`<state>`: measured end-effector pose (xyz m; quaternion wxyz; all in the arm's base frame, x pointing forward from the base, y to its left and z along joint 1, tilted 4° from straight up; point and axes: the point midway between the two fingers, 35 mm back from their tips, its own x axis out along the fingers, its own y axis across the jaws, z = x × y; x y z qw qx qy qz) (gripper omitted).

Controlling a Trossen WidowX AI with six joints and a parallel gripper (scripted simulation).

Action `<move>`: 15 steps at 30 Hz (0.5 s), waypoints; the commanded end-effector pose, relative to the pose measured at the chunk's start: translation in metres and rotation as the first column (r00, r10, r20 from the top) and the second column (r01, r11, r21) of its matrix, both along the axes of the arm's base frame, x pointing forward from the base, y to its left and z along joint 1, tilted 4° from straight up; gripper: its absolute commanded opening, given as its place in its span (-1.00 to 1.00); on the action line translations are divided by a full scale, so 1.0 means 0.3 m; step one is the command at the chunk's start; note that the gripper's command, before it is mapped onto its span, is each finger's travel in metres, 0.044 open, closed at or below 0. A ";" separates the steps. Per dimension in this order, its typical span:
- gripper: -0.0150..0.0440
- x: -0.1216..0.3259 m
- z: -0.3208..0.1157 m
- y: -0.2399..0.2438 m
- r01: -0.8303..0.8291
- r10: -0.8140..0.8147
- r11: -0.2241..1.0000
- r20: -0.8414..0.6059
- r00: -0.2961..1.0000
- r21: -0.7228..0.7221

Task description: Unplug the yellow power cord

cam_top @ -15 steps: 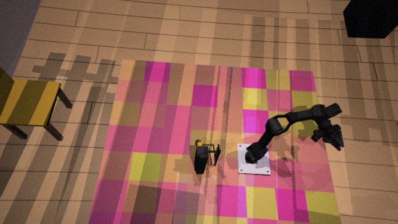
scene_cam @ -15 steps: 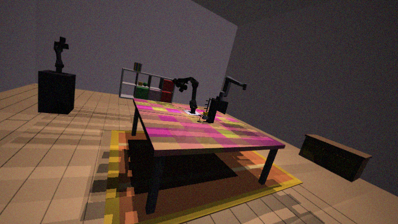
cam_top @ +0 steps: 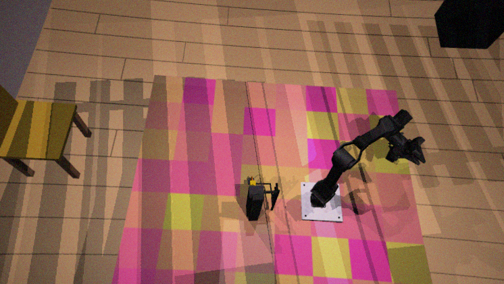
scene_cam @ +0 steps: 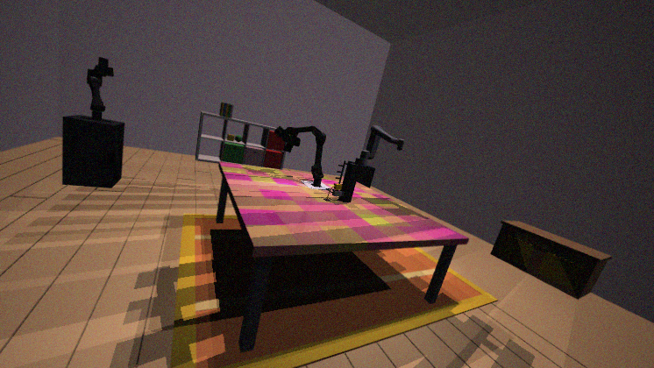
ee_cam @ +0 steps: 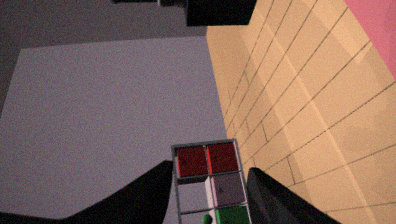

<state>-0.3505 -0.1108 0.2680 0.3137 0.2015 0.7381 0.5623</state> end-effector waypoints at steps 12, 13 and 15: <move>0.05 0.423 -0.119 -0.606 -0.756 0.660 0.653 0.452 0.599 0.049; 0.05 0.469 -0.127 -0.639 -0.796 0.686 0.603 0.478 0.548 0.047; 0.05 0.566 -0.142 -0.695 -0.867 0.726 0.497 0.528 0.441 0.041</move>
